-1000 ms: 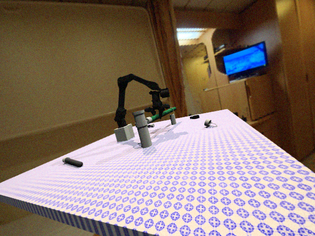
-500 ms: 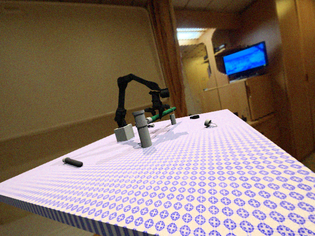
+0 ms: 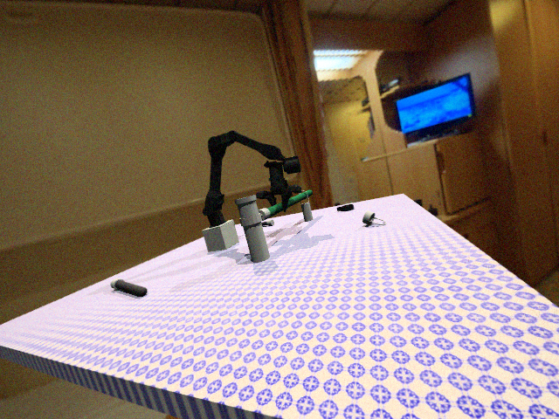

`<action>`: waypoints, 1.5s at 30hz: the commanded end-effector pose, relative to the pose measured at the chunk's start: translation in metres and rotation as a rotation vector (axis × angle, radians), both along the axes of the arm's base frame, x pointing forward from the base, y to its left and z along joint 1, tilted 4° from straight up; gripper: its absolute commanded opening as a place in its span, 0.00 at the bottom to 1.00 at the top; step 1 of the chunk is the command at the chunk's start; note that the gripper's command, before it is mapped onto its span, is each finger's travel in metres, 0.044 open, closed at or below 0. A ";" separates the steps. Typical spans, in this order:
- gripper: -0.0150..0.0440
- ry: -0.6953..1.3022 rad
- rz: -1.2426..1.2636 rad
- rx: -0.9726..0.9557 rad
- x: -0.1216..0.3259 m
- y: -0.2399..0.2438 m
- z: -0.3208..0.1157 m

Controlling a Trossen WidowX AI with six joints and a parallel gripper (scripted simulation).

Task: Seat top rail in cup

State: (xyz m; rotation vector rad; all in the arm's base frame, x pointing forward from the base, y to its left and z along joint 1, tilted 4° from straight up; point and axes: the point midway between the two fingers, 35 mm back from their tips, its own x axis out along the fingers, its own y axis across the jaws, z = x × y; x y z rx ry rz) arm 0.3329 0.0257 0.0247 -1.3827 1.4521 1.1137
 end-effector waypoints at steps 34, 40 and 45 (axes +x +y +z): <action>0.25 -0.008 -0.005 -0.035 0.002 -0.029 0.007; 0.25 -0.008 -0.005 -0.035 0.002 -0.032 0.007; 0.25 -0.008 -0.005 -0.035 0.002 -0.035 0.007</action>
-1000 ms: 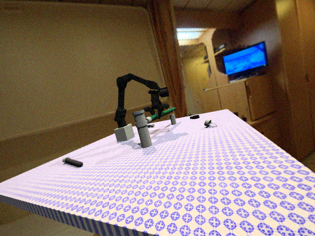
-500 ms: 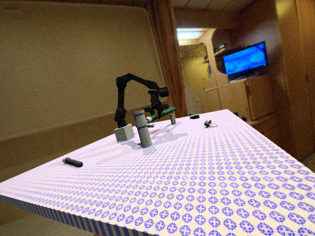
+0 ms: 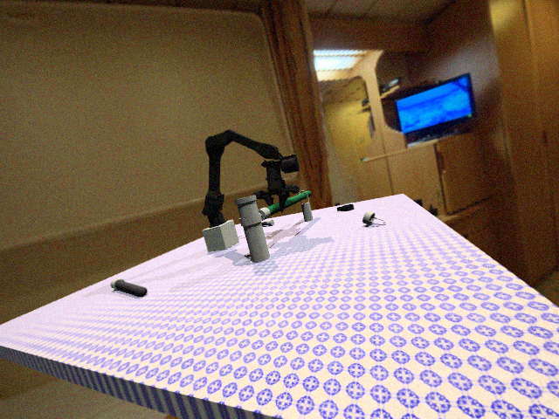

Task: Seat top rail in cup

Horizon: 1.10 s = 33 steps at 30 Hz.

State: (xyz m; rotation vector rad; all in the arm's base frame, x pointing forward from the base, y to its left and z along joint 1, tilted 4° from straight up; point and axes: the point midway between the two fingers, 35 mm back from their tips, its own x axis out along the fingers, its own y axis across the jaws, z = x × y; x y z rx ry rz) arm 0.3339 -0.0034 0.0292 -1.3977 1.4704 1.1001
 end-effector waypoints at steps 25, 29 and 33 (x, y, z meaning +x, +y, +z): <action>0.70 0.000 -0.001 0.000 0.000 -0.003 0.000; 0.88 0.000 -0.001 0.001 0.001 0.007 0.008; 1.00 0.000 -0.001 0.002 0.002 0.024 0.023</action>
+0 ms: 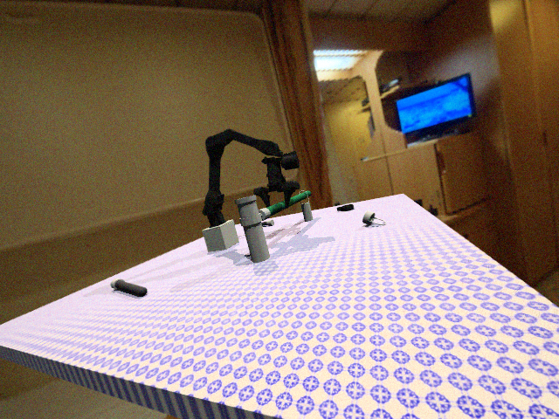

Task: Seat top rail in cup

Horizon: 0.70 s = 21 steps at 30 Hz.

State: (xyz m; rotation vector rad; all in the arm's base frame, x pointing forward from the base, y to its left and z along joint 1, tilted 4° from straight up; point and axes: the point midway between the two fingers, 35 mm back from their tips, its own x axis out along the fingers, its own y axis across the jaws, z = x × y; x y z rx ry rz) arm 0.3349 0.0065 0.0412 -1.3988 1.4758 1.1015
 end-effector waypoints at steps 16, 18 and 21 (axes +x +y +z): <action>1.00 -0.006 0.008 0.005 0.000 0.039 0.070; 1.00 -0.006 0.008 0.005 0.000 0.039 0.070; 1.00 -0.006 0.008 0.005 0.000 0.039 0.070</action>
